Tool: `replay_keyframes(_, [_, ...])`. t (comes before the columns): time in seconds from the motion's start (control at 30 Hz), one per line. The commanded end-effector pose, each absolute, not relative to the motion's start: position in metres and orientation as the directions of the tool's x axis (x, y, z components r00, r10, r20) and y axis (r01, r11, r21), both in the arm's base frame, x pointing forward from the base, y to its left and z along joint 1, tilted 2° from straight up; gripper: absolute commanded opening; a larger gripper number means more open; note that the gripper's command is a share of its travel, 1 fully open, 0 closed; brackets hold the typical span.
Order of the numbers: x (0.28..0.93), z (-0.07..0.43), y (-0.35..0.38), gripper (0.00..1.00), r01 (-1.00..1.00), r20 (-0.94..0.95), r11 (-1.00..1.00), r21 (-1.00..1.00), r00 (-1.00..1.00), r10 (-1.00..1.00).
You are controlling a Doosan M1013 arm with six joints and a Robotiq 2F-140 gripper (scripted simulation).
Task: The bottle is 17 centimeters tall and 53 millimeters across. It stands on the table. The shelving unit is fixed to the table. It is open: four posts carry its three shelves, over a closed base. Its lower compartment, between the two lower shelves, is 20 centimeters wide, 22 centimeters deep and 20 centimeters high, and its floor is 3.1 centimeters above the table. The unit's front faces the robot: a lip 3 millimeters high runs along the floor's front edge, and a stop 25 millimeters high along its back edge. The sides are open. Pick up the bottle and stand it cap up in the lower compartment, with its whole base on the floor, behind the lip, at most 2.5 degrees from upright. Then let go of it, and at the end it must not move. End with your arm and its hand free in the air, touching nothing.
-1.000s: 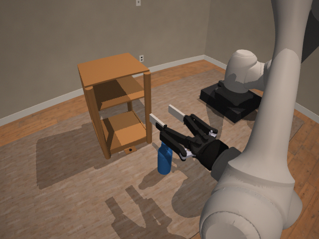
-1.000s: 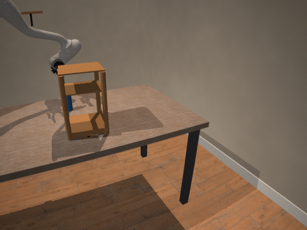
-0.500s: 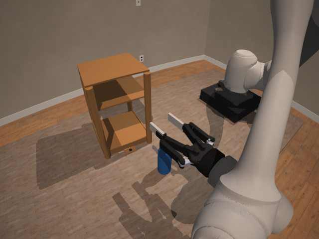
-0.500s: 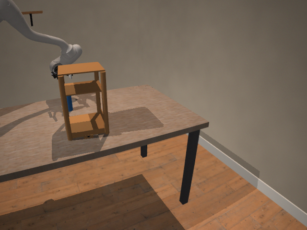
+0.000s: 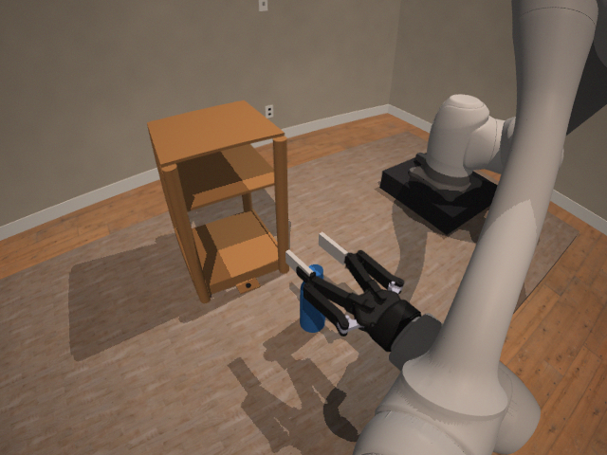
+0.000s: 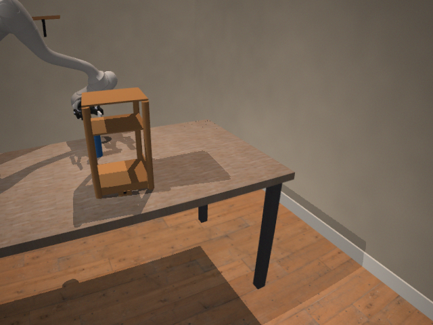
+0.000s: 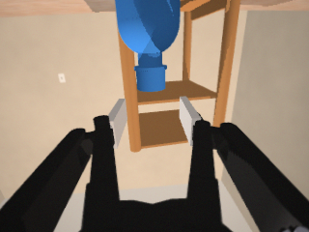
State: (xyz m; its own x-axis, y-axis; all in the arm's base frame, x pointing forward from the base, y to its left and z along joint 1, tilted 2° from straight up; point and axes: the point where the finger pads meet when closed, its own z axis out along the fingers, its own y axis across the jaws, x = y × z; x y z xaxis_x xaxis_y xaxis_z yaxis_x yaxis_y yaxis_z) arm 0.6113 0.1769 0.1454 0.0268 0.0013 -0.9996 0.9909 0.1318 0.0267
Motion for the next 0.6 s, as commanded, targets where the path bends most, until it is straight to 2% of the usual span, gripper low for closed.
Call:
replay_keyframes(0.0, [0.611, 0.138, 0.177, 0.43, 0.991, -1.000, 0.132, 0.027, 0.027, 0.002])
replay_keyframes(0.57, [0.612, 0.094, 0.177, 0.43, 0.991, -1.000, 0.132, 0.027, 0.027, 0.002])
